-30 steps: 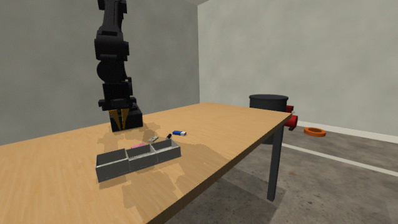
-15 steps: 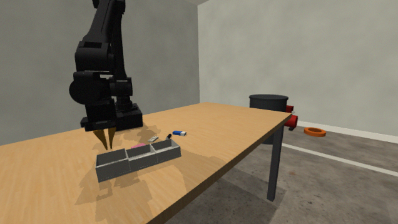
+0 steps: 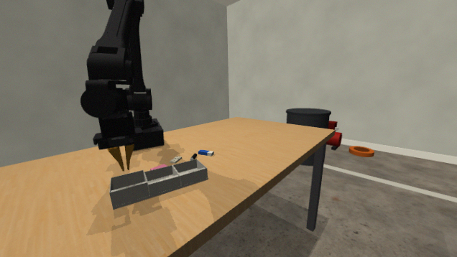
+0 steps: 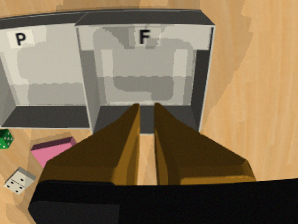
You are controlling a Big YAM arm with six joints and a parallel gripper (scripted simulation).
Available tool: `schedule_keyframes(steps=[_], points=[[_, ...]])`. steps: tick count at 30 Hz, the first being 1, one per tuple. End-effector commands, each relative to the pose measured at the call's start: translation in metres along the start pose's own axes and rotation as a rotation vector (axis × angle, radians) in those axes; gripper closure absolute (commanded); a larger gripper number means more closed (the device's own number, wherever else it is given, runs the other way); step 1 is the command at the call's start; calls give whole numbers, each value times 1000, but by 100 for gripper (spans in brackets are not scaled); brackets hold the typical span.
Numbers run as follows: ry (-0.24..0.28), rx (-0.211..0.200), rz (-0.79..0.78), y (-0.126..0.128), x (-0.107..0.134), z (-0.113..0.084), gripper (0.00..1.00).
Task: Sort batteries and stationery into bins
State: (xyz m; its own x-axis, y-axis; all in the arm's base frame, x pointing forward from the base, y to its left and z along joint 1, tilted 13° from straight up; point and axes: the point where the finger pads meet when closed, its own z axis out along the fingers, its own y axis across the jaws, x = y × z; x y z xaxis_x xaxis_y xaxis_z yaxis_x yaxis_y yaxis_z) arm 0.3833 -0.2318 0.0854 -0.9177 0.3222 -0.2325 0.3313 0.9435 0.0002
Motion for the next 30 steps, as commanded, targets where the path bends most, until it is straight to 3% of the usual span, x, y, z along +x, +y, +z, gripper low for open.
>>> schedule_keyframes(steps=[1,2,6,7,9,10,11,21,24,30], points=[[-17,1,-18,1,-3,-6,92],[-39,8,-5,-2,-14,-12,92],[-39,8,-5,-2,-14,-12,92],[-23,2,-18,2,-3,-8,92],[-39,7,-5,-2,-14,-12,92],[-27,3,-18,2,-4,-10,92],[-8,-1,-17,3,-2,5,92],[-8,-1,-8,4,-2,32,92],[-22,2,-6,2,-10,31,92],[-7,-1,-1,4,-2,51,92]])
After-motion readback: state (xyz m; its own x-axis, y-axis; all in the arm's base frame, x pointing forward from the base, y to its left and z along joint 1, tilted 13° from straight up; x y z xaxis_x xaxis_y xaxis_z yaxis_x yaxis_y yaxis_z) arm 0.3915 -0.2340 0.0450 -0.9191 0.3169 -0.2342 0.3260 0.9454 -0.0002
